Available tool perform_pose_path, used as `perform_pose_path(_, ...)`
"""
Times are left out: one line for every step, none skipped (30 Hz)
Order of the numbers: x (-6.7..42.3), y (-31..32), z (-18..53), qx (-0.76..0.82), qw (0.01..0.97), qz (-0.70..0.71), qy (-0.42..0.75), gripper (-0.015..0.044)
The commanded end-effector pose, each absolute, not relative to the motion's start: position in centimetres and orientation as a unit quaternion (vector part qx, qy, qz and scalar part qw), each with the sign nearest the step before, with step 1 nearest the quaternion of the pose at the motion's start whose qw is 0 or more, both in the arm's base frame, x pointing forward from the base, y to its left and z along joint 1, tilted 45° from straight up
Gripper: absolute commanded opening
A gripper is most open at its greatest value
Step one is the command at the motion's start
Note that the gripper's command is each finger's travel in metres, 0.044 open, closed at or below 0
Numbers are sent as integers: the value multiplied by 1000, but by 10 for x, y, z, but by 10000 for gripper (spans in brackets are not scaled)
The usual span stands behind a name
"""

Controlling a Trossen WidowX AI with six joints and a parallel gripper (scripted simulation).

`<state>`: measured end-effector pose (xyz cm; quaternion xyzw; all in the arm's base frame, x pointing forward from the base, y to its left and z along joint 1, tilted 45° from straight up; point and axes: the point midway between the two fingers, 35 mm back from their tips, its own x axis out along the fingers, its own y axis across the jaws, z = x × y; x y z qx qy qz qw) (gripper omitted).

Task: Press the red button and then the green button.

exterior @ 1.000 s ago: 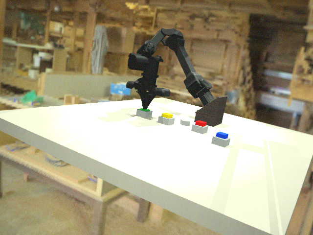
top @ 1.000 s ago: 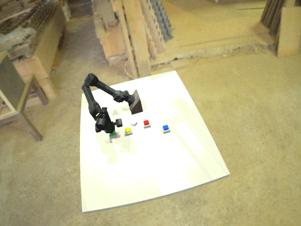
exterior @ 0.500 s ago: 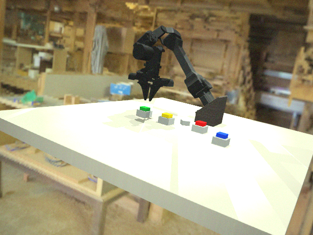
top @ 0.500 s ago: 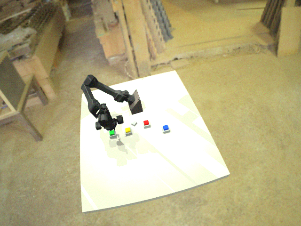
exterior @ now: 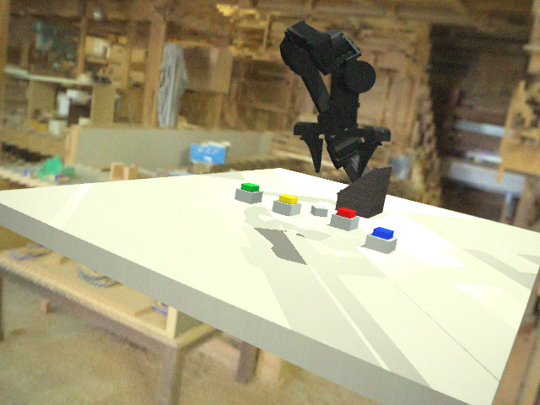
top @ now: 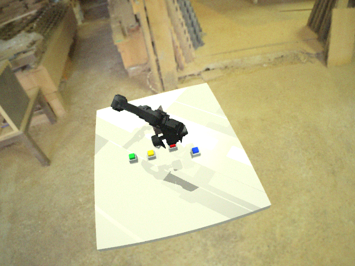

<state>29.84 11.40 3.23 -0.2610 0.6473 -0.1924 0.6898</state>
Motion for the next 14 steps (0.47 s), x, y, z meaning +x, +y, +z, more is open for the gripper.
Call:
perform_pose_path(279,163,-8,-266,682,-208,648,400)
perform_pose_path(272,175,-19,-267,682,-214,646,400)
perform_pose_path(264,186,-29,-268,682,-220,644,400)
perform_pose_path(256,197,-40,-270,682,-226,641,400)
perform_pose_path(247,207,-51,-271,682,-233,638,400)
perform_pose_path(239,215,-60,-273,683,-239,634,400)
perform_pose_path(234,219,-66,-274,683,-243,632,400)
perform_pose_path(232,221,-68,-274,683,-244,631,400)
perform_pose_path(232,221,-68,-274,683,-244,631,400)
perform_pose_path(232,221,-68,-274,683,-244,631,400)
perform_pose_path(232,221,-68,-274,683,-244,631,400)
perform_pose_path(232,221,-68,-274,683,-244,631,400)
perform_pose_path(232,221,-68,-274,683,-244,631,400)
perform_pose_path(232,221,-68,-274,683,-244,631,400)
